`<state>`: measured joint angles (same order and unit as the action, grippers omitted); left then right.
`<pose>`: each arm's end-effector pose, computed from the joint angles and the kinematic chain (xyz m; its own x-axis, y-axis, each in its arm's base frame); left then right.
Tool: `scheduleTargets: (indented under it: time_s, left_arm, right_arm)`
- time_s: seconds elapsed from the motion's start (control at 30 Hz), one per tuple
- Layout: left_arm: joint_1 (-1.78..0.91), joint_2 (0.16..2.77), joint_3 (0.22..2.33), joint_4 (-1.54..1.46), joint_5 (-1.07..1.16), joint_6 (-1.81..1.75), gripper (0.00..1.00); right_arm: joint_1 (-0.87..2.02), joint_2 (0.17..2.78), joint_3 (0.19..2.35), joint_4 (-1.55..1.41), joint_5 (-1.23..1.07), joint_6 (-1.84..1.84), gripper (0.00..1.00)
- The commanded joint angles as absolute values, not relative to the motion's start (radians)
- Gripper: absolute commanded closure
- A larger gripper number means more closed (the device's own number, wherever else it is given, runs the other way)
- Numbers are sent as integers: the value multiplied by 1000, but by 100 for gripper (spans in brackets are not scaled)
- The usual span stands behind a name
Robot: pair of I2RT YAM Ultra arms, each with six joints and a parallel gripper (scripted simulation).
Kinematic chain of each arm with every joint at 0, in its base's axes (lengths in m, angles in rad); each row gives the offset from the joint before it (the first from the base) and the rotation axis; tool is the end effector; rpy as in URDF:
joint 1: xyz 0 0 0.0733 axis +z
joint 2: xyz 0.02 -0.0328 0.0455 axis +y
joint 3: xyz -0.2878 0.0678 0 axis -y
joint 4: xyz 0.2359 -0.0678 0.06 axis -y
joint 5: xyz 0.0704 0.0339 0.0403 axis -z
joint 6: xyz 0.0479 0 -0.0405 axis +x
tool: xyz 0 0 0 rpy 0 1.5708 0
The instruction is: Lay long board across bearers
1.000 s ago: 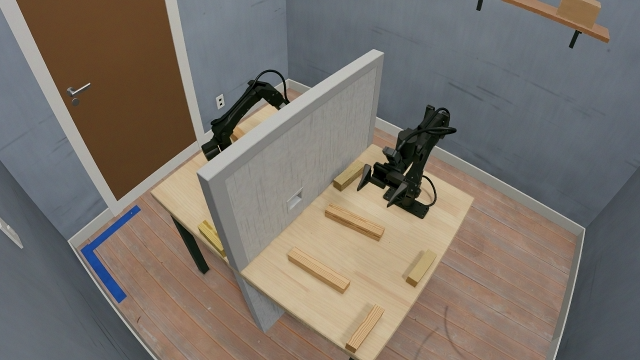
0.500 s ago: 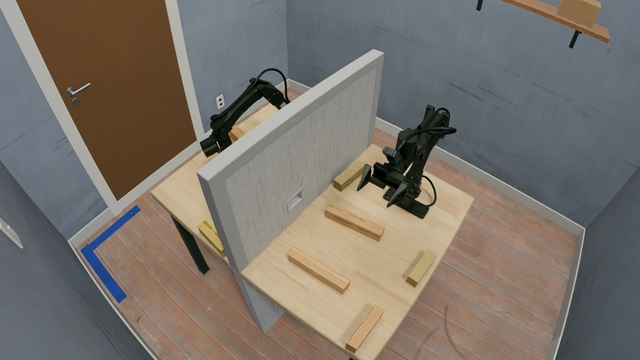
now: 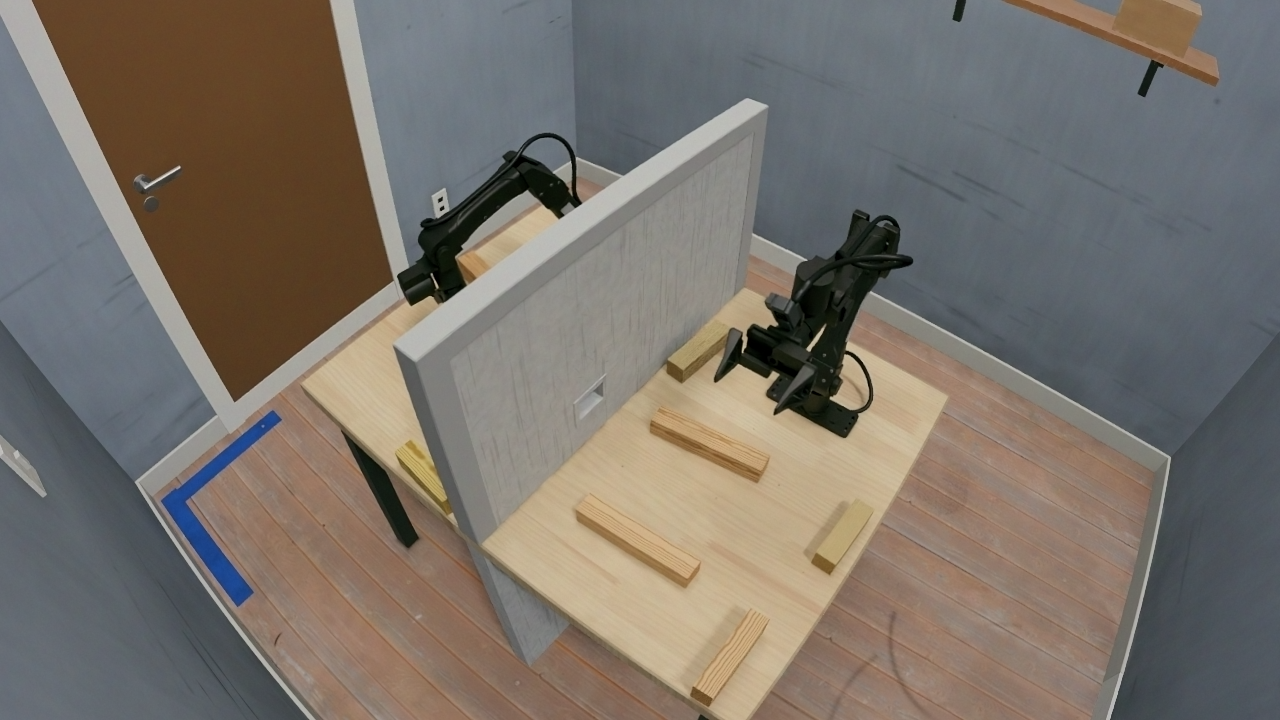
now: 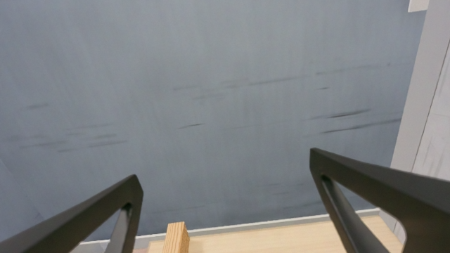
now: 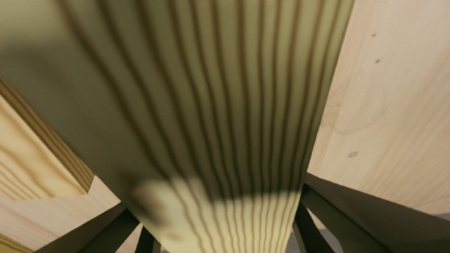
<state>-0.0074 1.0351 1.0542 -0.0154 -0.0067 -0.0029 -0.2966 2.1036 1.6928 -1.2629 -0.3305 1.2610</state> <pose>0.2261 -0.0003 0.4310 0.0037 -0.0029 -1.0000 0.0007 1.0000 -0.0029 0.3820 -0.0993 0.2124 0.0036 0.9409 0.3388 1.0000 -0.0041 0.0006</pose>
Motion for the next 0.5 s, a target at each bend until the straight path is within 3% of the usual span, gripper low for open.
scheduleTargets:
  time_s: [0.0,0.47]
  left_arm:
    - [-4,998,1094,-26,-15,-13,0]
    - [-4,998,1094,-26,-15,-13,0]
  right_arm:
    - [-285,2040,1756,-1333,-382,1264,100]
    - [-242,1989,1809,-1435,-392,1332,100]
